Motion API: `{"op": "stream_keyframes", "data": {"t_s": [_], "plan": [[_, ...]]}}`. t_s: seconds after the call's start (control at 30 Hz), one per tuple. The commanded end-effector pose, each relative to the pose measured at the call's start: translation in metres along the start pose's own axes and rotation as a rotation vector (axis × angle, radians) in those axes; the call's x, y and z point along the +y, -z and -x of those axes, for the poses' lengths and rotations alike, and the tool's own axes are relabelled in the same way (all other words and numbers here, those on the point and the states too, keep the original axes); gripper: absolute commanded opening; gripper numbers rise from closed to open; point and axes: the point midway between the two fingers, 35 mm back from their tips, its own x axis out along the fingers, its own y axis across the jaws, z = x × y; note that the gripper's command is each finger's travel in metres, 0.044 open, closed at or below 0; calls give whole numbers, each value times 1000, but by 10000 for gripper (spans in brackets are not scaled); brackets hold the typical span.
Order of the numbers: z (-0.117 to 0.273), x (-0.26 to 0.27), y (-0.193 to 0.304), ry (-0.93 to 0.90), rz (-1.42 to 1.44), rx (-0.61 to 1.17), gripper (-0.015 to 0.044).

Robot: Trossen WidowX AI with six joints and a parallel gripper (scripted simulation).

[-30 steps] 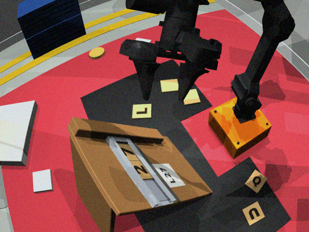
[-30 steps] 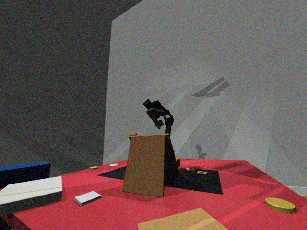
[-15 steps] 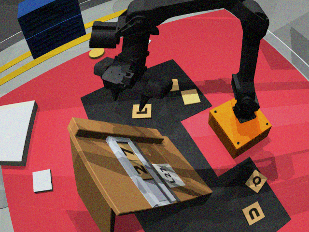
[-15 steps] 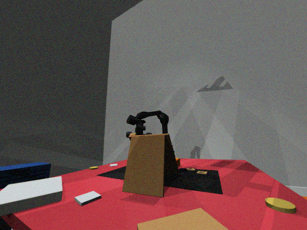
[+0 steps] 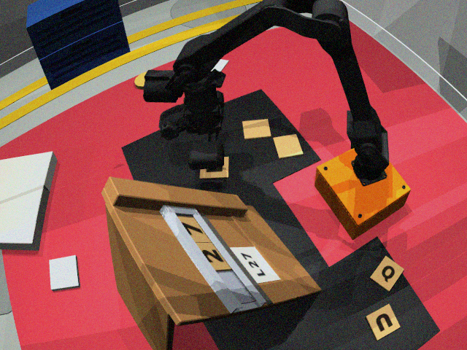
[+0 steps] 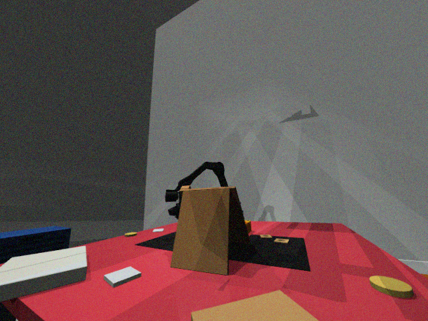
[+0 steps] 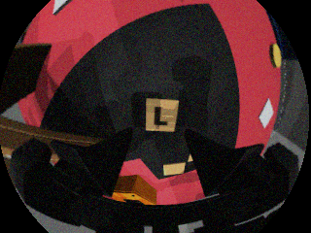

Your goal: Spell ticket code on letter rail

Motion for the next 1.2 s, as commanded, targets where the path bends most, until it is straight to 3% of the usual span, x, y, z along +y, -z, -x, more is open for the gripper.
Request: {"op": "stream_keyframes", "data": {"t_s": [0.0, 0.33, 1.17], "plan": [[1, -2, -2, 11, -23, -12, 340], [-31, -4, -1, 11, -23, -12, 340], [-51, -5, -1, 11, -23, -11, 340]]}}
